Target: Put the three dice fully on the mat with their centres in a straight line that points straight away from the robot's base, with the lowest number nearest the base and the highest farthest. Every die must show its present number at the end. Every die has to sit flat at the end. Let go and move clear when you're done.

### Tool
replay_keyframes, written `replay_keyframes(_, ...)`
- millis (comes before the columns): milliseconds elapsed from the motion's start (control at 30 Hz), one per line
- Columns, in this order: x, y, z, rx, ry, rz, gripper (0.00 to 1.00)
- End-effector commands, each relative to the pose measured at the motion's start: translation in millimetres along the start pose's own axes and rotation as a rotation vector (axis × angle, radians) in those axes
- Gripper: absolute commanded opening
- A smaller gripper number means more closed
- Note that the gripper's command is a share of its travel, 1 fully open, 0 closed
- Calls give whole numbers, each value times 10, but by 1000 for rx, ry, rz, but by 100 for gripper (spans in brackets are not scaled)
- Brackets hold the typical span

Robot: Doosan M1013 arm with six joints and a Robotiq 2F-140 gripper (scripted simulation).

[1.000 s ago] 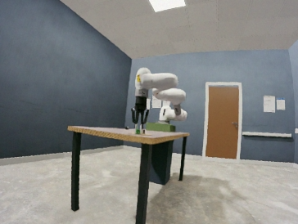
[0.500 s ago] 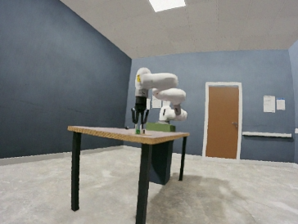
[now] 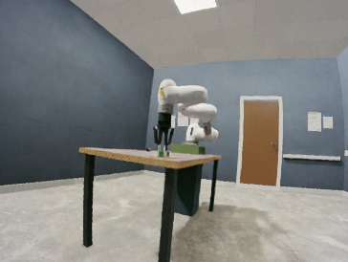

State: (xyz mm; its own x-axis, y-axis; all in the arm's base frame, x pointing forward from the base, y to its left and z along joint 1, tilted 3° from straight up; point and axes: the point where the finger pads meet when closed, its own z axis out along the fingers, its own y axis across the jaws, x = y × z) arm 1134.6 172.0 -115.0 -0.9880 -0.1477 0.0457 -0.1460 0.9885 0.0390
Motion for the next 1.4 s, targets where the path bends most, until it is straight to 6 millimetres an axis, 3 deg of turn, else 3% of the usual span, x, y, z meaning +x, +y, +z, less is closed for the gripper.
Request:
replay_keyframes(0,-6,1,-23,0,-2,0,26)
replay_keyframes(400,-6,1,-23,0,-2,0,35)
replay_keyframes(833,-6,1,-37,0,-2,0,35)
replay_keyframes(1100,-5,1,-391,0,-2,0,35)
replay_keyframes(1167,-5,1,-391,0,-2,0,35)
replay_keyframes(1367,-4,1,-717,0,-2,0,35)
